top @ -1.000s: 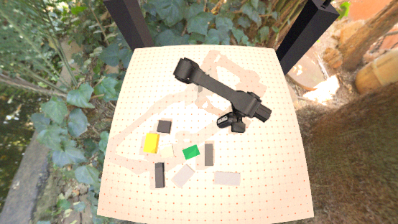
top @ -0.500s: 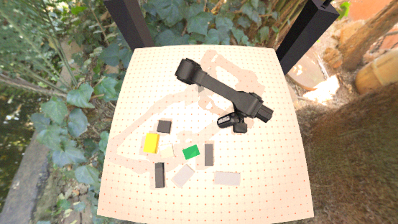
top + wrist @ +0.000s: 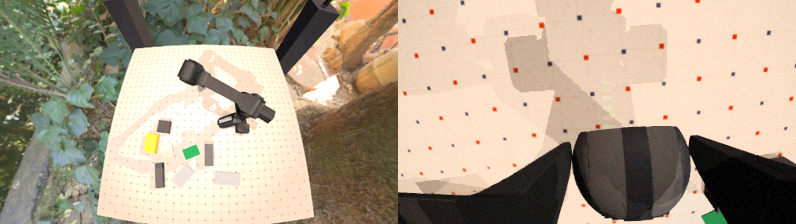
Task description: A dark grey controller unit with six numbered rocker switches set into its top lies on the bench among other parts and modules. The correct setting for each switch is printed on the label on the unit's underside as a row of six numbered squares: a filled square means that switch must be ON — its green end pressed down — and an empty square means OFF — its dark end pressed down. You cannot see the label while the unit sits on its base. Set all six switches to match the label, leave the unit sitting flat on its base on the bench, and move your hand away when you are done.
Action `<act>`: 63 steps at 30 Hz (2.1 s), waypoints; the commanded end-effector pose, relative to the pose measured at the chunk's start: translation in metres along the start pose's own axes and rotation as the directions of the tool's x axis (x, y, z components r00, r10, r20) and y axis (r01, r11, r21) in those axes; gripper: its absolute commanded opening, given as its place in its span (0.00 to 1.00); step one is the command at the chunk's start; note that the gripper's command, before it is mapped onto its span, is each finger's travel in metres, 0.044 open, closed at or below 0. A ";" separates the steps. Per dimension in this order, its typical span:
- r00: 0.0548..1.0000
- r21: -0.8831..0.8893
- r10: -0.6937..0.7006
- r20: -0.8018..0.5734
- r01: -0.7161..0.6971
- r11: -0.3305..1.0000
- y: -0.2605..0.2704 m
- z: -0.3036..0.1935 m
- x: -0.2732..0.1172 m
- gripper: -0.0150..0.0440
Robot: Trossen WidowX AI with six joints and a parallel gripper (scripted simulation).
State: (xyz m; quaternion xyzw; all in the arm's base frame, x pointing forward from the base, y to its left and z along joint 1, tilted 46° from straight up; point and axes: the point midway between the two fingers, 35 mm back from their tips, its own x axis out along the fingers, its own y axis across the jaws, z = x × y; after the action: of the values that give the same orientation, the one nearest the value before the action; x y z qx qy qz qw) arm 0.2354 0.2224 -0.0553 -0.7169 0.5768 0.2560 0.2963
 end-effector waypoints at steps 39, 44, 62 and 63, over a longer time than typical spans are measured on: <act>1.000 -0.002 0.012 -0.012 -0.012 1.000 0.002 0.027 0.026 0.83; 1.000 -0.002 0.012 -0.012 -0.012 1.000 0.002 0.030 0.029 0.83; 1.000 -0.002 0.012 -0.012 -0.012 1.000 0.002 0.039 0.039 0.83; 1.000 -0.002 0.012 -0.012 -0.012 1.000 0.002 0.040 0.040 0.83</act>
State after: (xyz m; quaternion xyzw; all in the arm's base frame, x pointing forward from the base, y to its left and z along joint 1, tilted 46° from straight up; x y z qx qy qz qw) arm 0.2399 0.2310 -0.1054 -0.7159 0.5750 0.2575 0.3009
